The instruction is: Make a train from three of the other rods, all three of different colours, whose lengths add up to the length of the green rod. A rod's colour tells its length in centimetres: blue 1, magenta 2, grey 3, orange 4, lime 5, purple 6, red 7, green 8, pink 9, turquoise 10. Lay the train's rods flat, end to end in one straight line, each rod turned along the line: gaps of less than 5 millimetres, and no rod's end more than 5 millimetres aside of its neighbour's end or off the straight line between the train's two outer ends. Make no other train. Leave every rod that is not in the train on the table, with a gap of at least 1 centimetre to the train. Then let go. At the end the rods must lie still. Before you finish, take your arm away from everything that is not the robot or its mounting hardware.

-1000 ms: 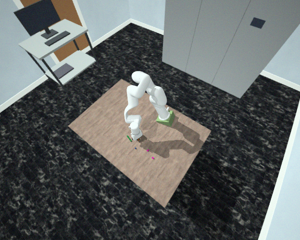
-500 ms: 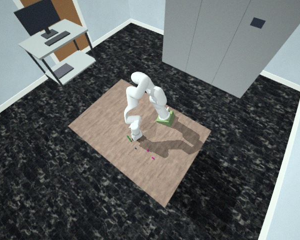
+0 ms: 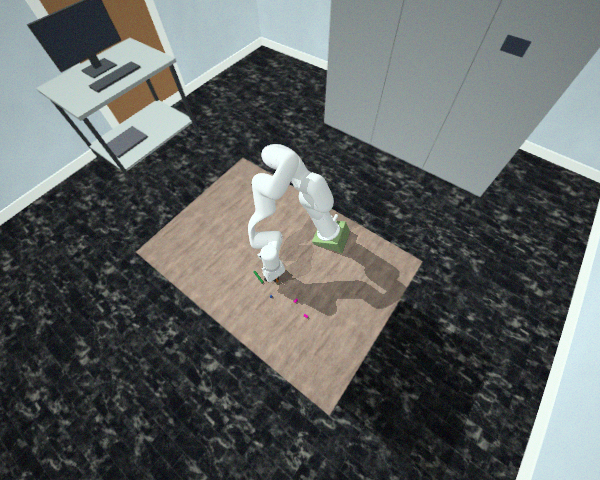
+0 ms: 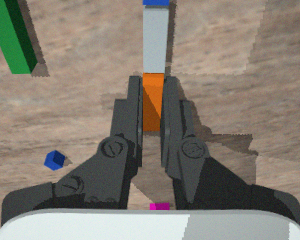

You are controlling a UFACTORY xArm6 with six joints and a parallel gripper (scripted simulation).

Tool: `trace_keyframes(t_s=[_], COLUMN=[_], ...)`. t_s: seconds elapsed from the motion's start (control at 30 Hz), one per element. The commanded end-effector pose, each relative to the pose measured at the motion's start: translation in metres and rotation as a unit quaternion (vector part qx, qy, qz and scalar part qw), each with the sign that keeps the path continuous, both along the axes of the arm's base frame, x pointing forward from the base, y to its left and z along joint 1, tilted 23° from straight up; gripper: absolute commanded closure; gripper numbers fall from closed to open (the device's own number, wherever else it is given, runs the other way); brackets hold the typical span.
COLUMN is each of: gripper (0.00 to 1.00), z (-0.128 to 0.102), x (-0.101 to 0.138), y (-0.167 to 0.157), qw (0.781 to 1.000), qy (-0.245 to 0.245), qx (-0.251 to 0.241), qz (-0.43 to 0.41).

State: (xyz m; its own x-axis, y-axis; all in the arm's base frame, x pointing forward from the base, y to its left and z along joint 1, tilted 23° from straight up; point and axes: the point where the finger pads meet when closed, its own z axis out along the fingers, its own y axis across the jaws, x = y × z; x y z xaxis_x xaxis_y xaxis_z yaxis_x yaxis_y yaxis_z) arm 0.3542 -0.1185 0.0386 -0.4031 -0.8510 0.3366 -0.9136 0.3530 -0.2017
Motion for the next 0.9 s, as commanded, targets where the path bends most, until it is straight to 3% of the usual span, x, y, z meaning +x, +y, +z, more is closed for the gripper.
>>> trace_keyframes(t_s=[0.0,0.83,0.87], gripper=[0.96,0.96,0.92], z=[0.0009,0.0009,0.0009], x=[0.0011,0.0011,0.0011], y=[0.0001,0.0001,0.0001], qw=[1.0,1.0,1.0], qy=[-0.001,-0.001,-0.001], qx=[0.0,0.0,0.0], qz=[0.0,0.0,0.0])
